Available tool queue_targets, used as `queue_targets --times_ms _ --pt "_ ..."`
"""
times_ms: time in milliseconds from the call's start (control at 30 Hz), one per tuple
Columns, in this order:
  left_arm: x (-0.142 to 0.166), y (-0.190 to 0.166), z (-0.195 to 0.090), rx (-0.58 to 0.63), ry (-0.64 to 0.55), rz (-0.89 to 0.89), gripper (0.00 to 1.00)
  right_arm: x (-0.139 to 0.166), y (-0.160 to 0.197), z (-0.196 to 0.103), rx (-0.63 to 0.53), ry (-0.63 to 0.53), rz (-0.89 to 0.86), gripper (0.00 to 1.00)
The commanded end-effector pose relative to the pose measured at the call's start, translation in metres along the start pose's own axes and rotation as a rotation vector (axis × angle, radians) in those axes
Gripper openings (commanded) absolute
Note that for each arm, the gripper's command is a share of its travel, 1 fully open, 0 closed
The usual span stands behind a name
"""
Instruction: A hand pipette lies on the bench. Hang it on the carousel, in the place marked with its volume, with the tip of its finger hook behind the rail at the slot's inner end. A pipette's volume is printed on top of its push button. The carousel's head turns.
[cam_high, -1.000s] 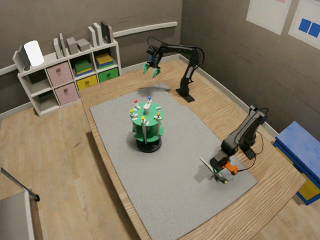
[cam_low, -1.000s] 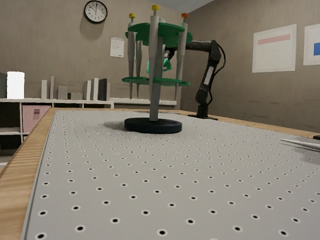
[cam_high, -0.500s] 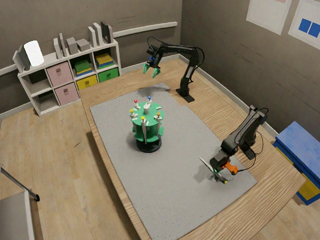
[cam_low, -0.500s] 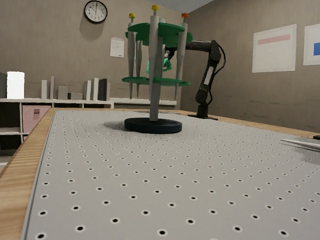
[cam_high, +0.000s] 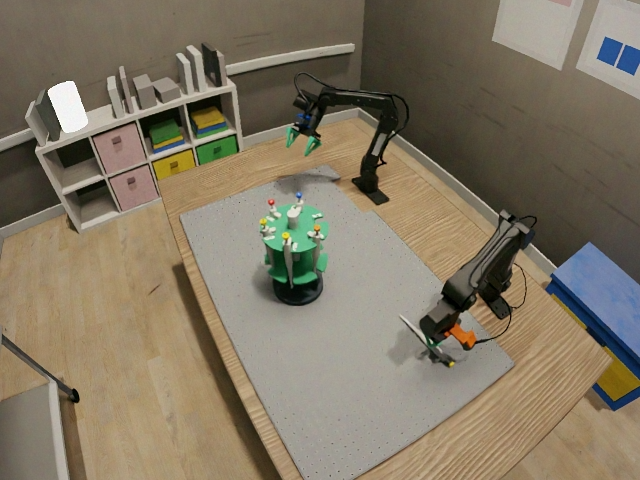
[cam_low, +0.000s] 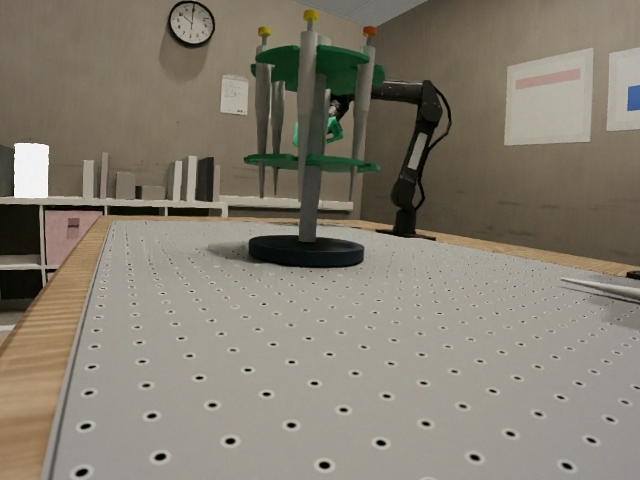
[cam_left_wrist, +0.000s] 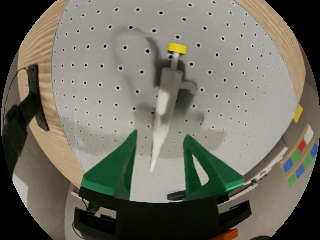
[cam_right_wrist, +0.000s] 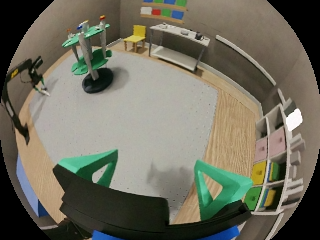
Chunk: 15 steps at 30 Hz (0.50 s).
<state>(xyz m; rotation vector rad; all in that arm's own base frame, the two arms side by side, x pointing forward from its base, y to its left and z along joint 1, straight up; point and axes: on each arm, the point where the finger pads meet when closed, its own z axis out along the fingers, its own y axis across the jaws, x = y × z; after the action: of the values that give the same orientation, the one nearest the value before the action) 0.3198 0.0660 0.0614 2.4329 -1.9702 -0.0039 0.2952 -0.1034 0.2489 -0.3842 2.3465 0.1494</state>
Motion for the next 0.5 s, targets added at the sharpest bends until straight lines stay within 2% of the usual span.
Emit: queue_targets --times_ms 0,300,367,467 --pt "-0.005 -0.008 -0.011 0.027 -0.014 -0.009 0.54 -0.005 -0.004 -0.001 -0.002 -0.023 -0.008 1.0" --pt "-0.007 -0.009 -0.007 0.011 -0.014 -0.008 0.54 -0.005 -0.004 -0.001 -0.002 -0.023 -0.008 1.0" --pt "-0.007 -0.011 -0.018 0.044 -0.014 -0.006 0.54 -0.005 -0.004 -0.001 -0.002 -0.023 -0.008 1.0" --pt "-0.005 -0.011 -0.019 0.048 -0.014 -0.001 0.54 -0.005 -0.004 -0.001 -0.002 -0.023 -0.008 1.0"
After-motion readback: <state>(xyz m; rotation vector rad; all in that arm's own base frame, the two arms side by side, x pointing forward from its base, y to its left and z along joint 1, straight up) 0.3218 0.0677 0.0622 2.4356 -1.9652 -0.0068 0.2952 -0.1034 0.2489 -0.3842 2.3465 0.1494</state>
